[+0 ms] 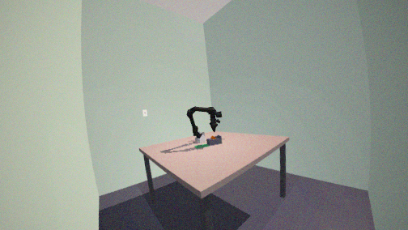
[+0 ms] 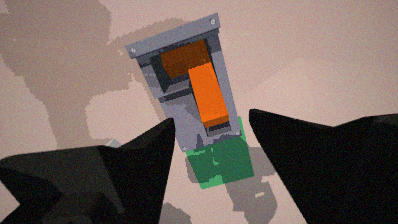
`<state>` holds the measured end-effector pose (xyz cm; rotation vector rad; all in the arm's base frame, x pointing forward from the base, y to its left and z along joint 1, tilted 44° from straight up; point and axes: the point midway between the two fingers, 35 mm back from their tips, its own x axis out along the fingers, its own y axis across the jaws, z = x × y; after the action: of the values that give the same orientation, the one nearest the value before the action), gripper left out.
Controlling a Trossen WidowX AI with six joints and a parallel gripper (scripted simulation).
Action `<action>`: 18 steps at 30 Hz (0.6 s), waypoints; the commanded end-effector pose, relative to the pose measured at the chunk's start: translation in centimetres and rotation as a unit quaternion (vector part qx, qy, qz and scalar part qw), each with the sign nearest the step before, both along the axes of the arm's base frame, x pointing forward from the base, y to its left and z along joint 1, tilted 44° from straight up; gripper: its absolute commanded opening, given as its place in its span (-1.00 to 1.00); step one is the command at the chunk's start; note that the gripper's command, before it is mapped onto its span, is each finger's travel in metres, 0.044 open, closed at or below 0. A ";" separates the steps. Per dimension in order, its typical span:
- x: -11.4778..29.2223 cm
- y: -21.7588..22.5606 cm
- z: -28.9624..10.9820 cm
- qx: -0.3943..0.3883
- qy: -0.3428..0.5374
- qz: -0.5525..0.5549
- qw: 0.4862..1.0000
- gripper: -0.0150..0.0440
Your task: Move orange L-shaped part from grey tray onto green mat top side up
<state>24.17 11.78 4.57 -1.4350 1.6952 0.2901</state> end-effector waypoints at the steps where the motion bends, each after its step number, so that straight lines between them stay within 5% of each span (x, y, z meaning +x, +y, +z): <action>1: -0.2 -0.9 1.0 -0.005 0.068 0.077 0.995 0.46; 18: 0.0 -3.1 -1.3 -0.006 0.068 0.077 0.995 0.46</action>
<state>24.05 8.84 3.46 -1.5820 1.7063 0.4710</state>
